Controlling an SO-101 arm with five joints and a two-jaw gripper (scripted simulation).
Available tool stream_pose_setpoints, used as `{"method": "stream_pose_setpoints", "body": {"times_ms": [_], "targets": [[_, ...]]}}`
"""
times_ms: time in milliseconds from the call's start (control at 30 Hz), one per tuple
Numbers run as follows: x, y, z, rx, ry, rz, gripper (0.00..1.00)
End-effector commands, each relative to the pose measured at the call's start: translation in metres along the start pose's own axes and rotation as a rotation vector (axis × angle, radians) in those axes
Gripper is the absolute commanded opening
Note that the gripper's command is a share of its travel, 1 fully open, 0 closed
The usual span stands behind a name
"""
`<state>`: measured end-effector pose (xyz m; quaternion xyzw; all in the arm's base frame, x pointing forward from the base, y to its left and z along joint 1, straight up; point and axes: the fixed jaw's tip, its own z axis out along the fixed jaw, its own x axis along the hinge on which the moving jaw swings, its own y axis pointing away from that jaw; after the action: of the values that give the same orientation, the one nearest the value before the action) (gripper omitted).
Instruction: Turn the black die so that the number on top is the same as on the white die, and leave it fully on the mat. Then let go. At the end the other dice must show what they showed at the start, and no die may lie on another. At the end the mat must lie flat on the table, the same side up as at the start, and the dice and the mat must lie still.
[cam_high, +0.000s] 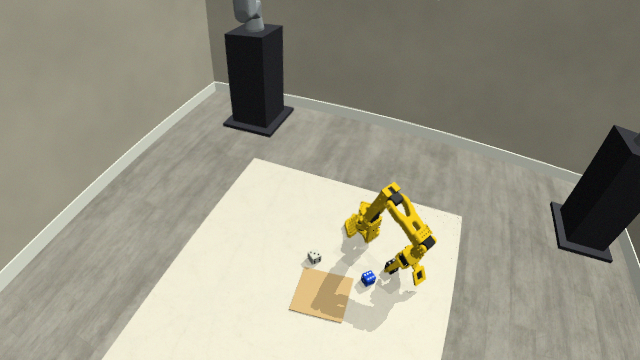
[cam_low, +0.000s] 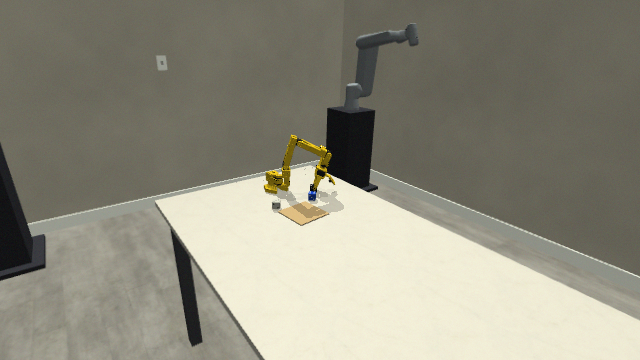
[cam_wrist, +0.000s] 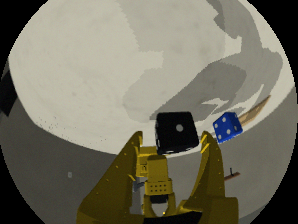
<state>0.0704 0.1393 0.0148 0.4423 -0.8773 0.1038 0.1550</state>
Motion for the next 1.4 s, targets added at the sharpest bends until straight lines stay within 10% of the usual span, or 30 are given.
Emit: {"method": "stream_pose_setpoints", "body": {"times_ms": [0, 1367], "targets": [[-0.006, 0.001, -0.011, -0.009, -0.071, -0.002, 0.35], [-0.006, -0.01, -0.01, -0.029, -0.062, -0.001, 0.16]]}}
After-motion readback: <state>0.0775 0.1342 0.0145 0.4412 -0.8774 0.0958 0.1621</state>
